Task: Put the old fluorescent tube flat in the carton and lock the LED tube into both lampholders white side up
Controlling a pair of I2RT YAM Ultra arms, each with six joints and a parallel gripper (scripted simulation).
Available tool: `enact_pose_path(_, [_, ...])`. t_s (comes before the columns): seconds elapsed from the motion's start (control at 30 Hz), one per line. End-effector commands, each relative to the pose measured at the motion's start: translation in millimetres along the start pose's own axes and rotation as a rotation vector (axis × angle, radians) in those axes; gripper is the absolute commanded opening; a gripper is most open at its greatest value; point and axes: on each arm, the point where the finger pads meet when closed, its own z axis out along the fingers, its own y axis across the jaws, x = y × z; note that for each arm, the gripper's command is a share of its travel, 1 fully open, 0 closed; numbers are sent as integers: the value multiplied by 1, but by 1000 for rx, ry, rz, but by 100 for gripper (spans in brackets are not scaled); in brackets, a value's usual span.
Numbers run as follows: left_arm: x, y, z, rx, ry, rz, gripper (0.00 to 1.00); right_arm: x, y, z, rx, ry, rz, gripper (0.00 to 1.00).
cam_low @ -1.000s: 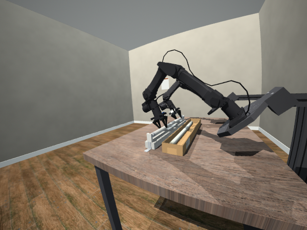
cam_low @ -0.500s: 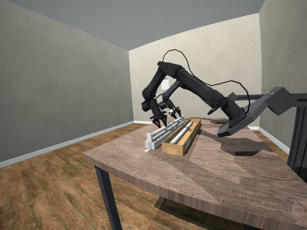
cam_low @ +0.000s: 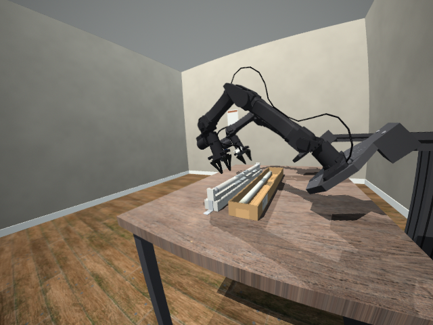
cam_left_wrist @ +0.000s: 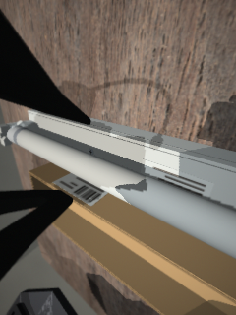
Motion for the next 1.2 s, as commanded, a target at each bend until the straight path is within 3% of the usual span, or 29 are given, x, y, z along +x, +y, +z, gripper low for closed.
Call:
enact_pose_path(0.0, [-5, -13, -6, 19, -12, 22, 49, -7, 4, -22, 25, -35, -22, 49])
enact_pose_path(0.1, [-5, -12, -12, 0, -17, 24, 49, 0, 19, -6, -25, 3, -39, 49])
enact_pose_path(0.17, [-5, -10, -14, -8, -19, 24, 49, -6, 7, -20, 20, -31, -29, 49])
enact_pose_path(0.27, [-4, -3, -10, -36, -24, -30, 49, 6, 0, -7, 20, -29, 47, 49])
enact_pose_path(0.43, [1, 8, -11, -93, -35, -111, 49, 4, -11, -10, 66, -76, 118, 49])
enact_pose_path(0.77, [-8, 50, -36, -367, -177, -443, 49, 33, -76, -41, 293, -315, 523, 49])
enact_pose_path(0.8, [-8, 41, -26, -342, -164, -427, 49, 21, -61, -28, 261, -316, 495, 49])
enact_pose_path(0.9, [4, 49, -39, -412, -189, -508, 49, 47, -78, -46, 344, -362, 607, 49])
enact_pose_path(1.0, [3, 52, -42, -437, -211, -539, 49, 51, -83, -50, 368, -389, 646, 49])
enact_pose_path(1.17, [-5, 67, -65, -565, -361, -709, 49, 82, -111, -81, 506, -538, 851, 49])
